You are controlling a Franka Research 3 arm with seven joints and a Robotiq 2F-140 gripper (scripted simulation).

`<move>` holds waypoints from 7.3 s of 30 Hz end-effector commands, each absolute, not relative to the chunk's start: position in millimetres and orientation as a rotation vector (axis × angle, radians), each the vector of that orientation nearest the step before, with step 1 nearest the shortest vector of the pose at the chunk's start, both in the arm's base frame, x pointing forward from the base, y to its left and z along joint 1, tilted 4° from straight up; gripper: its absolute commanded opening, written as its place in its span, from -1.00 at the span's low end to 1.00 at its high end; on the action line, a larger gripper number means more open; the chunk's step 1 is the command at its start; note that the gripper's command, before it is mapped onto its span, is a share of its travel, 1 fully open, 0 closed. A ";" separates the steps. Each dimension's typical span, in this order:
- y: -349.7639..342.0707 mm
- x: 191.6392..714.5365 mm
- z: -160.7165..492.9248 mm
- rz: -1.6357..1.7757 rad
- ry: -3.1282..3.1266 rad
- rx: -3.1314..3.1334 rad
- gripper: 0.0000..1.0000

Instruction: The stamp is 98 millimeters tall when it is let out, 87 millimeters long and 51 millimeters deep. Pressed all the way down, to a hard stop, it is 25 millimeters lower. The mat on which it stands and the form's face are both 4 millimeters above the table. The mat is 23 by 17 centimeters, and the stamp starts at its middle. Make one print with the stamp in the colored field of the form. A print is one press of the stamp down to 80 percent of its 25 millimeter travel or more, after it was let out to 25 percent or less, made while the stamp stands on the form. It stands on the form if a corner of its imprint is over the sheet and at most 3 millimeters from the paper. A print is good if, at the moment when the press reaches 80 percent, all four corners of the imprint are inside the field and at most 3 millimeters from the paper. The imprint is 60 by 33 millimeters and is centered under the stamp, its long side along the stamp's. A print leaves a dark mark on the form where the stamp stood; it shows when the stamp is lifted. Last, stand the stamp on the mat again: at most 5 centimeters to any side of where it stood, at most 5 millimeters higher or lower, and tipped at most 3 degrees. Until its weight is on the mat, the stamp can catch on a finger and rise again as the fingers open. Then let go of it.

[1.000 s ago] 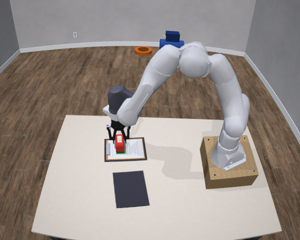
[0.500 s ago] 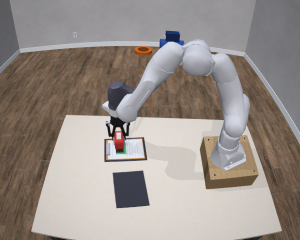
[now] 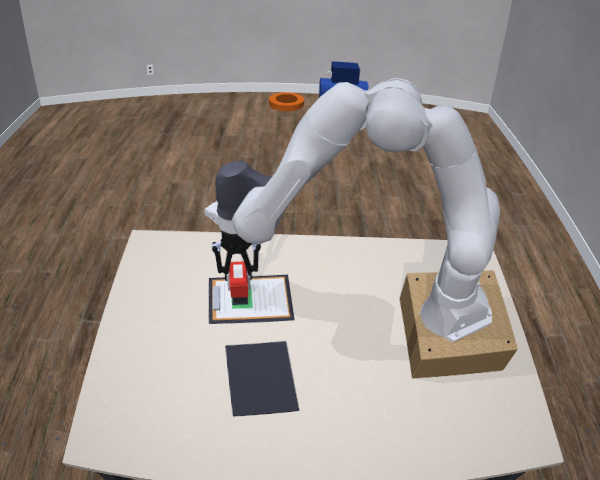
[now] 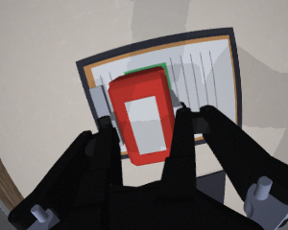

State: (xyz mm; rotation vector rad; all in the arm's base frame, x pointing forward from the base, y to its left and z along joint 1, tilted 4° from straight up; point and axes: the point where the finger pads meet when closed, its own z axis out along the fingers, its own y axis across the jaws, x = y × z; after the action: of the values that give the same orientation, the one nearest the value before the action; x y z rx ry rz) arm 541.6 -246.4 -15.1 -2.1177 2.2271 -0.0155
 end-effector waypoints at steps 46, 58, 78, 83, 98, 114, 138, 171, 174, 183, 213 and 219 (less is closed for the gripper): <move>85.6 521.5 38.6 -0.027 1.898 -2.418 -0.59; 52.4 514.3 30.5 -0.027 1.898 -2.418 -0.59; 49.8 515.5 30.8 -0.027 1.898 -2.418 -0.59; 49.8 515.5 30.8 -0.027 1.898 -2.418 -0.59; 50.6 516.4 18.6 -0.027 1.898 -2.418 -0.59; 52.3 518.2 -7.4 -0.027 1.898 -2.418 -0.59; 51.0 520.0 -8.4 -0.027 1.898 -2.418 -0.59; 51.0 520.0 -8.4 -0.027 1.898 -2.418 0.09; 51.0 520.0 -8.4 -0.027 1.898 -2.418 0.09; 50.8 519.6 -2.0 -0.027 1.898 -2.418 0.09; 47.2 515.0 81.4 -0.027 1.898 -2.418 0.09; 47.2 515.0 81.4 -0.027 1.898 -2.418 0.09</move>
State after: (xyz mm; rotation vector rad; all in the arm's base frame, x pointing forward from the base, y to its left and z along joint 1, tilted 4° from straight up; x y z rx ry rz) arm 517.1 47.4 82.0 -2.4098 1.9038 -0.0334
